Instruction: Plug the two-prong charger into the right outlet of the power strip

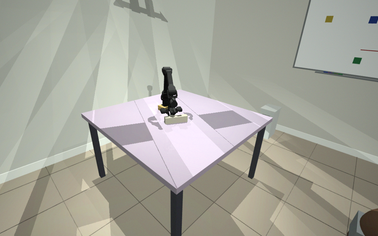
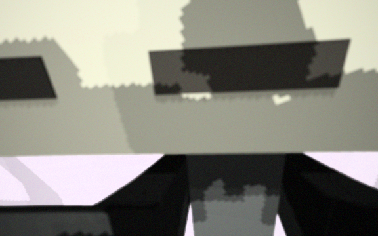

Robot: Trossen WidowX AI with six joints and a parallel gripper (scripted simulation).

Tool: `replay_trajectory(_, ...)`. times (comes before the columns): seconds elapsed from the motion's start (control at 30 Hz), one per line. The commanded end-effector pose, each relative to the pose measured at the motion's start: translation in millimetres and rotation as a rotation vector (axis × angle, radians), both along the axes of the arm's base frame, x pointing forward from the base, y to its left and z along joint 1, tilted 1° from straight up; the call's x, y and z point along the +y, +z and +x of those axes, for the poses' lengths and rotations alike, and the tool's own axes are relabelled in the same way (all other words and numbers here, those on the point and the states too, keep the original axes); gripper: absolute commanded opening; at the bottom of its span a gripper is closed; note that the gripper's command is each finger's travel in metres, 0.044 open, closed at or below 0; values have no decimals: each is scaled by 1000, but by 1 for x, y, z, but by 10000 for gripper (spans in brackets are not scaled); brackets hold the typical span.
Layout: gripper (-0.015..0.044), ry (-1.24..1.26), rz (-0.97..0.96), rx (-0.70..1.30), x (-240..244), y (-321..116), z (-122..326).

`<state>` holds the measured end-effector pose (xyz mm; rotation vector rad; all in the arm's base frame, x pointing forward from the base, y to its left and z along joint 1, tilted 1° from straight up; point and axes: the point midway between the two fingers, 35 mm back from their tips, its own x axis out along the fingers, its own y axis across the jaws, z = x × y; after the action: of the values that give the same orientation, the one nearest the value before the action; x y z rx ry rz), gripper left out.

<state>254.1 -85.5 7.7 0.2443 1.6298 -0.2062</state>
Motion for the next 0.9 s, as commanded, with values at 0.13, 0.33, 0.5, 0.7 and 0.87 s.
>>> replay_trajectory(0.13,0,0,0,-1,0,0,0)
replay_trajectory(0.33,157,0,0,-1,0,0,0)
replay_trajectory(0.5,289,0,0,-1,0,0,0)
replay_trajectory(0.7,440,0,-1,-2,0,0,0)
replay_trajectory(0.87,440,0,-2,-4,0,0,-1)
